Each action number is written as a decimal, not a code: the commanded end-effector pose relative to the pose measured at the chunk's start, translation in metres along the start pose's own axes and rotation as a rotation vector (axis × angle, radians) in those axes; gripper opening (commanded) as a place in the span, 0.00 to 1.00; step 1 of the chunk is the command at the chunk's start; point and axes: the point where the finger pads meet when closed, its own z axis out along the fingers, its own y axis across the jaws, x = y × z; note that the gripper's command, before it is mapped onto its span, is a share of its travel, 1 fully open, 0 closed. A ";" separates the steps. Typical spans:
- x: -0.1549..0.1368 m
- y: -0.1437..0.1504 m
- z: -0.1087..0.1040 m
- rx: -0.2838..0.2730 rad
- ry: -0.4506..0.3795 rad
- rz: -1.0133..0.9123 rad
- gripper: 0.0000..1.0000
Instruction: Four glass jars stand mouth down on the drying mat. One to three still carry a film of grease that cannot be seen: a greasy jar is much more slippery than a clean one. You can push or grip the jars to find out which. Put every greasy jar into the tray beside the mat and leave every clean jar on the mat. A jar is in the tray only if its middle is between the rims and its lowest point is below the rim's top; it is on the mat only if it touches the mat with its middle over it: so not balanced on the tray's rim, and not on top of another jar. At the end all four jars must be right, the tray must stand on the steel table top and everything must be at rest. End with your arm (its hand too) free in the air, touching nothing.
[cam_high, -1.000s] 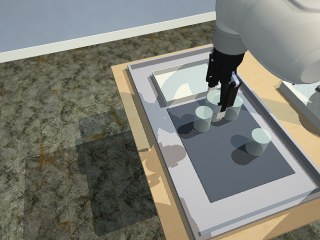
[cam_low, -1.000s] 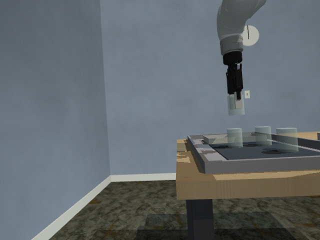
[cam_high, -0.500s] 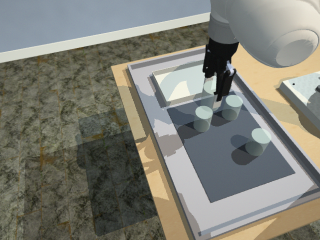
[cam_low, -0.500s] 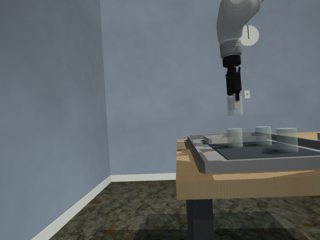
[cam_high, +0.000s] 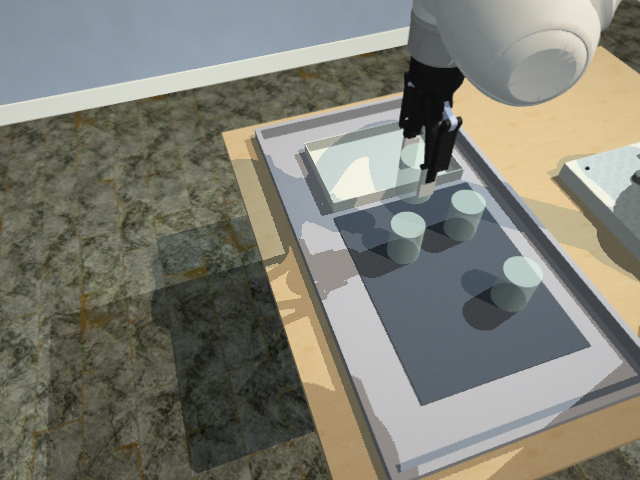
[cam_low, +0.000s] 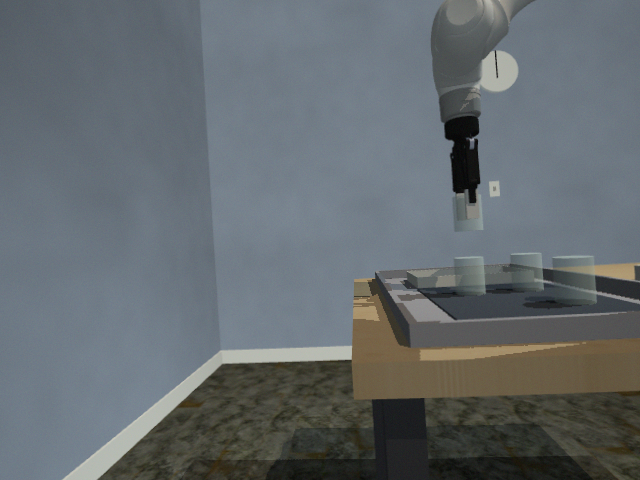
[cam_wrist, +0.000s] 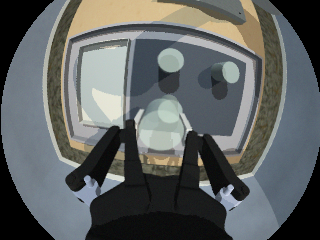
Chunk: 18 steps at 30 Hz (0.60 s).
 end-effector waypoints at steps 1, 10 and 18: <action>0.002 -0.010 0.000 0.000 0.000 0.000 0.00; 0.007 -0.036 0.000 0.000 0.000 0.000 0.00; 0.012 -0.058 0.000 0.000 0.000 0.000 0.00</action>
